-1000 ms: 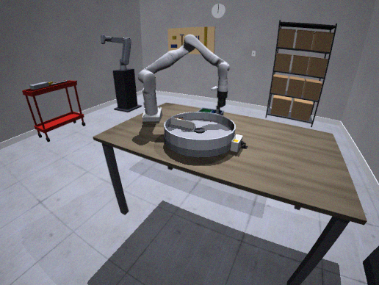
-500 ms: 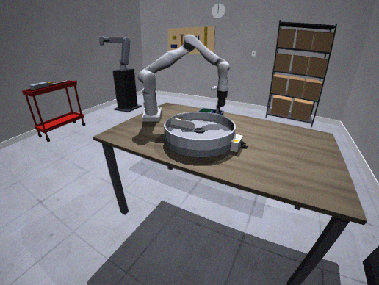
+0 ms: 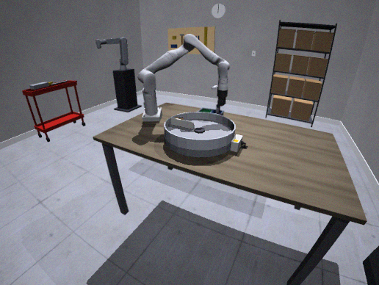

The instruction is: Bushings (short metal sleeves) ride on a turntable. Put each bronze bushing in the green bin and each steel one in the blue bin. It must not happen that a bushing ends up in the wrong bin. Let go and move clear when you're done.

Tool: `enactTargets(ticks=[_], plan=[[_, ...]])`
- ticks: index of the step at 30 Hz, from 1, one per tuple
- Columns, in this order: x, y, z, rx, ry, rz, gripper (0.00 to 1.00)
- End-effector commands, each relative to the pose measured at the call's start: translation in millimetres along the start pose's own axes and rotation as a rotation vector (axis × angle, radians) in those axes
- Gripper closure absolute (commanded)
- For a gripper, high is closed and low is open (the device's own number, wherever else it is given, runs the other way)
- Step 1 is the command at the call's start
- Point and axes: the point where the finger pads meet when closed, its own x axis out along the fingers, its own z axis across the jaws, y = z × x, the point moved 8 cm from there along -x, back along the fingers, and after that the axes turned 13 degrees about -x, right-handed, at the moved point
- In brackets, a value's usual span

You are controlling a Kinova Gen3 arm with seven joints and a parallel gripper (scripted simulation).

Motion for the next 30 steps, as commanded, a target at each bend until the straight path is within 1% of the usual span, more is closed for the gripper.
enactTargets(ticks=[1, 5, 10, 13, 18, 30], plan=[[-1.7, -1, 1, -0.001, -0.002, -0.003, 0.53], [-1.7, -1, 1, -0.001, -0.002, -0.003, 0.53], [-60.6, 0, 0, -0.001, -0.002, -0.003, 0.53], [-60.6, 0, 0, -0.001, -0.002, -0.003, 0.53], [-119.7, 0, 0, -0.001, -0.002, -0.003, 0.53], [-119.7, 0, 0, -0.001, -0.002, -0.003, 0.53]])
